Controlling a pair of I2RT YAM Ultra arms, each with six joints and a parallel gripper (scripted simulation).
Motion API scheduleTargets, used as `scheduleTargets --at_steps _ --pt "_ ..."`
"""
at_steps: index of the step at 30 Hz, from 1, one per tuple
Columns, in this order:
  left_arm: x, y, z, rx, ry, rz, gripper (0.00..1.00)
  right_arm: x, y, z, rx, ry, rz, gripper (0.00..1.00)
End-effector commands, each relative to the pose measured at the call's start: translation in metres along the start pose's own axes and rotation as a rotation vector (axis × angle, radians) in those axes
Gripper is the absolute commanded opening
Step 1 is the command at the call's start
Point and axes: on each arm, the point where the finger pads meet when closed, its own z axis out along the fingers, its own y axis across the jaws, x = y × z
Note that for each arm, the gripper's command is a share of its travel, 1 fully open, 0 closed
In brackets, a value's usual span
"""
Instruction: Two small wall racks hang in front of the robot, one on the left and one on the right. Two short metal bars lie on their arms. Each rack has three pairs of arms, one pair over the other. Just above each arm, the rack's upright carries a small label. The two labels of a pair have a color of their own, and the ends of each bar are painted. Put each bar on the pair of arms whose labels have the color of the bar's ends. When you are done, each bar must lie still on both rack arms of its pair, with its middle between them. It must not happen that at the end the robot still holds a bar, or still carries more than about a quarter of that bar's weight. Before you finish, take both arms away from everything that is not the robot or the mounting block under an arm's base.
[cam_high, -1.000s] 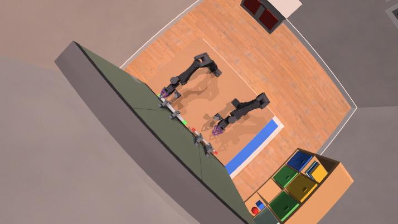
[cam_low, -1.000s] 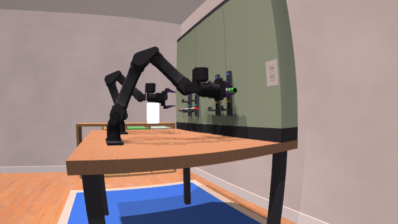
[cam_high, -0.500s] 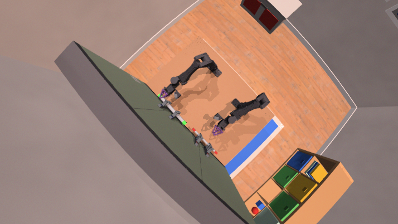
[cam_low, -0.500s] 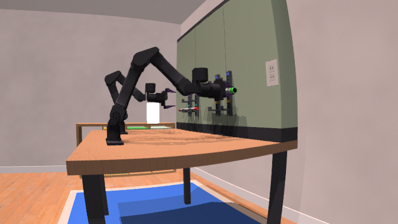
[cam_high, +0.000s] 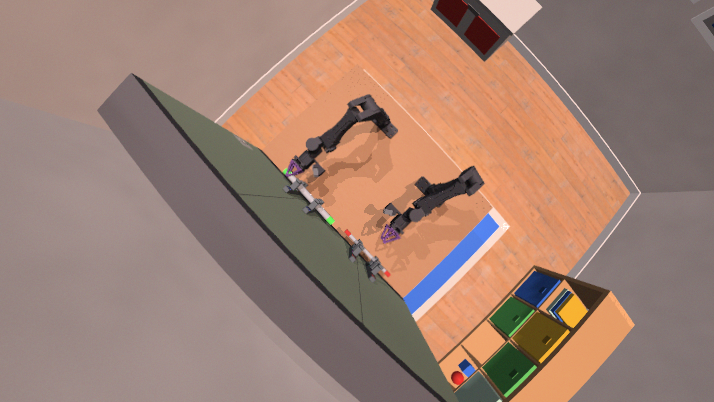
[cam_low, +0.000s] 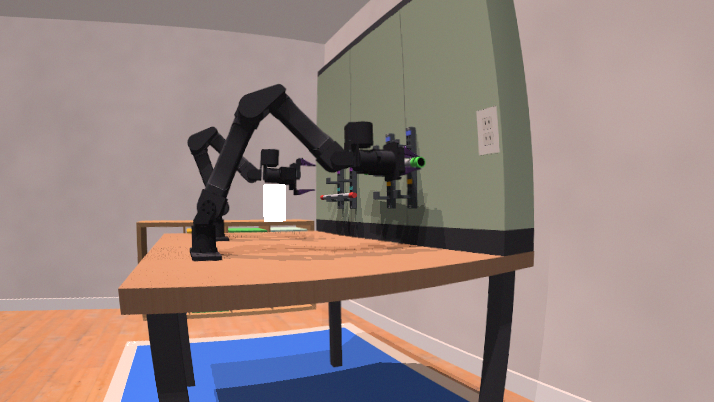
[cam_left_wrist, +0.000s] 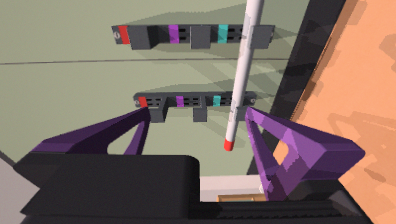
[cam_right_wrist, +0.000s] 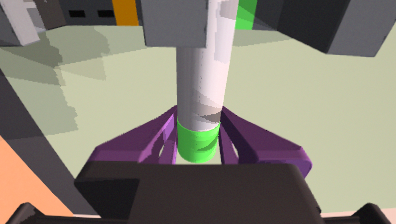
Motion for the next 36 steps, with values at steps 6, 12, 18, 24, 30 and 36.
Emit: scheduleTargets --at_steps 6,12,18,24,30,36 --pt "0.0037 0.0118 -0.0016 -0.03 0.006 -0.005 1.0 -0.0031 0.0099 0.0008 -0.018 -0.005 0.033 0.33" --pt "0.0037 0.0118 -0.0016 -0.03 0.006 -0.005 1.0 -0.0031 0.0099 0.0008 -0.018 -0.005 0.034 0.44" --pt "0.0037 0.0118 -0.0016 -0.03 0.006 -0.005 1.0 -0.0031 0.0099 0.0008 -0.018 -0.005 0.034 0.58" --pt "0.0037 0.0118 -0.0016 -0.03 0.006 -0.005 1.0 -0.0031 0.0099 0.0008 -0.018 -0.005 0.034 0.66" --pt "0.0037 0.0118 -0.0016 -0.03 0.006 -0.005 1.0 -0.0026 0.01 0.0007 -0.019 -0.003 0.033 0.8" --pt "0.0037 0.0118 -0.0016 -0.03 0.006 -0.005 1.0 -0.0026 0.01 0.0007 -0.019 -0.003 0.033 0.93"
